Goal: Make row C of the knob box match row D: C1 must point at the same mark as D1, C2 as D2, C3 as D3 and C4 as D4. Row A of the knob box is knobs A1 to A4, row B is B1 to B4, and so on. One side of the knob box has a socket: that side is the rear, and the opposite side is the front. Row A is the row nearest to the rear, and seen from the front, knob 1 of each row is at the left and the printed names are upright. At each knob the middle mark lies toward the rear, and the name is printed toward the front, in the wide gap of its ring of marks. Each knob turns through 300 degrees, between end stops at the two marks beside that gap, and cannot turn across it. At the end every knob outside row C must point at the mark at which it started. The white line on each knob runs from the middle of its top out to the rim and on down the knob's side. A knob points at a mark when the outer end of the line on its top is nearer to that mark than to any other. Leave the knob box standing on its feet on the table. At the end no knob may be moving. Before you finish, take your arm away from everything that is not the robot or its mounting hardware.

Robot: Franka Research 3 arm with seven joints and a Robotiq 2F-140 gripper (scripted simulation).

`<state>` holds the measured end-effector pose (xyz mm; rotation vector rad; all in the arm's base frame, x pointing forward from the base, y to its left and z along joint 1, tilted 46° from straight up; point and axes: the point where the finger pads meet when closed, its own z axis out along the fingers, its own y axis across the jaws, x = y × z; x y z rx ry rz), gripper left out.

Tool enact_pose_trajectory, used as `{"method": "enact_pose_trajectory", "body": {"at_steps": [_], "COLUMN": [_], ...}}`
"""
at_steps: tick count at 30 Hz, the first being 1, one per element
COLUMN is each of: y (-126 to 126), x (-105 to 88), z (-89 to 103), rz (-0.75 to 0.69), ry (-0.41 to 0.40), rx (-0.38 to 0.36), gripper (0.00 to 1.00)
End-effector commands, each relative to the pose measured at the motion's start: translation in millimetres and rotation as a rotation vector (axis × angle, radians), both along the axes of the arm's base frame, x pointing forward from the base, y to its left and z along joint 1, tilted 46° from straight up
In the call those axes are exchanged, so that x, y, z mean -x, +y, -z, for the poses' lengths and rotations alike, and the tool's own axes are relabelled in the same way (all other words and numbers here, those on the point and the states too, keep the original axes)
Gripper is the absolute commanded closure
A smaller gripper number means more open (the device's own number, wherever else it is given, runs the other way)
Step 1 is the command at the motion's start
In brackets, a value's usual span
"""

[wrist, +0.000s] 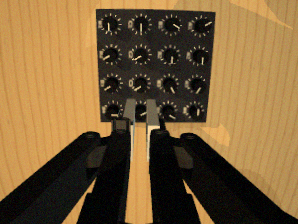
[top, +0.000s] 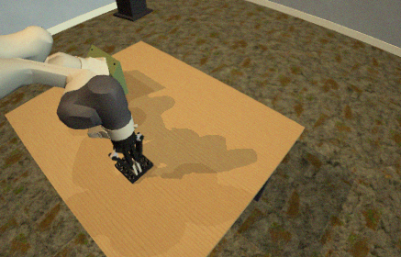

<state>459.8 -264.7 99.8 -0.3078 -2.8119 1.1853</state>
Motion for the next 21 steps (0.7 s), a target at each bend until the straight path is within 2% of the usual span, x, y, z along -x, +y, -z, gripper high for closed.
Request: {"method": "enact_pose_trajectory", "body": {"at_steps": [1,11,12,21], "y": [-0.7,-0.7,-0.7,-0.7], "x": [0.8,0.8,0.8,0.8], "z": [1.6,1.6,1.6,1.6], "rz": [0.016,0.016,0.016,0.016], "ry": [-0.019,-0.019,-0.019,-0.019], "rx": [0.003,0.003,0.003,0.003], "gripper": [0.95,0.95,0.88,0.88]}}
